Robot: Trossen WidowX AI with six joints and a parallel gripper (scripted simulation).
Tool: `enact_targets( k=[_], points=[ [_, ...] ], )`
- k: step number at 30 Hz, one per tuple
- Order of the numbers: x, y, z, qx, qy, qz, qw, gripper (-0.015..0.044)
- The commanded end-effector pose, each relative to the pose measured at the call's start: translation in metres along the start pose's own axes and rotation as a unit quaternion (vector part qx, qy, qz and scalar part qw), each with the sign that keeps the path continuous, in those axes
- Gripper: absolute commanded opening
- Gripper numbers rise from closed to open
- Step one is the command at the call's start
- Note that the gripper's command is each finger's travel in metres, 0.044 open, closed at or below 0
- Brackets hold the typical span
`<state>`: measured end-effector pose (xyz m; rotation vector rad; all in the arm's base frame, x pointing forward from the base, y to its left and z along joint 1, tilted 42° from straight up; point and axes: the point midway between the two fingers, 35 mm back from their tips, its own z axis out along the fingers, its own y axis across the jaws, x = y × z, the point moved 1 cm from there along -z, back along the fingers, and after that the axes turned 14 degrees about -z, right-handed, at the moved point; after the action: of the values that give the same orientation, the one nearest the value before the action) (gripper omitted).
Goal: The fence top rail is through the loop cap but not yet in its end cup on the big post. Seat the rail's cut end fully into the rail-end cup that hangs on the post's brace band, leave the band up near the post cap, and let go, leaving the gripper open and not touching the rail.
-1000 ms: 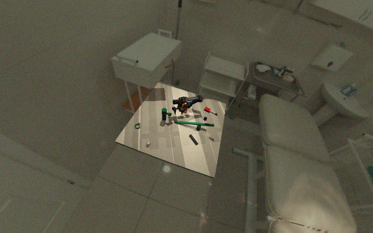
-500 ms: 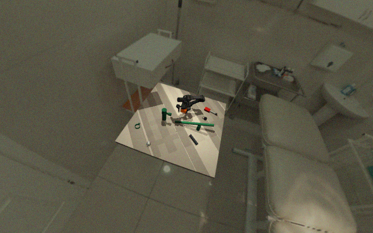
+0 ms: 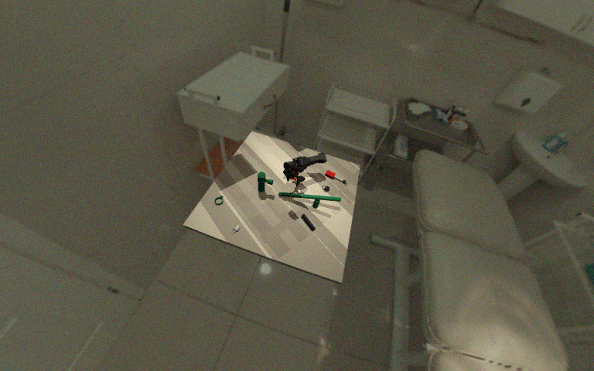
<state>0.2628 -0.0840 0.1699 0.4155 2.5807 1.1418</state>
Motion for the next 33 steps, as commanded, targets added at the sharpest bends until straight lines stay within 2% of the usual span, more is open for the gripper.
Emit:
enact_targets(
  k=[1,5,10,29,33],
  points=[
    [0.009,0.017,0.035,0.051,0.079,0.287,0.953,0.044],
    [0.017,0.027,0.054,0.103,0.103,0.434,0.889,0.044],
    [0.023,0.034,0.065,0.139,0.107,0.52,0.836,0.044],
    [0.023,0.034,0.066,0.14,0.107,0.524,0.833,0.044],
    [0.028,0.032,0.083,0.14,0.107,0.524,0.833,0.044]
  ],
)
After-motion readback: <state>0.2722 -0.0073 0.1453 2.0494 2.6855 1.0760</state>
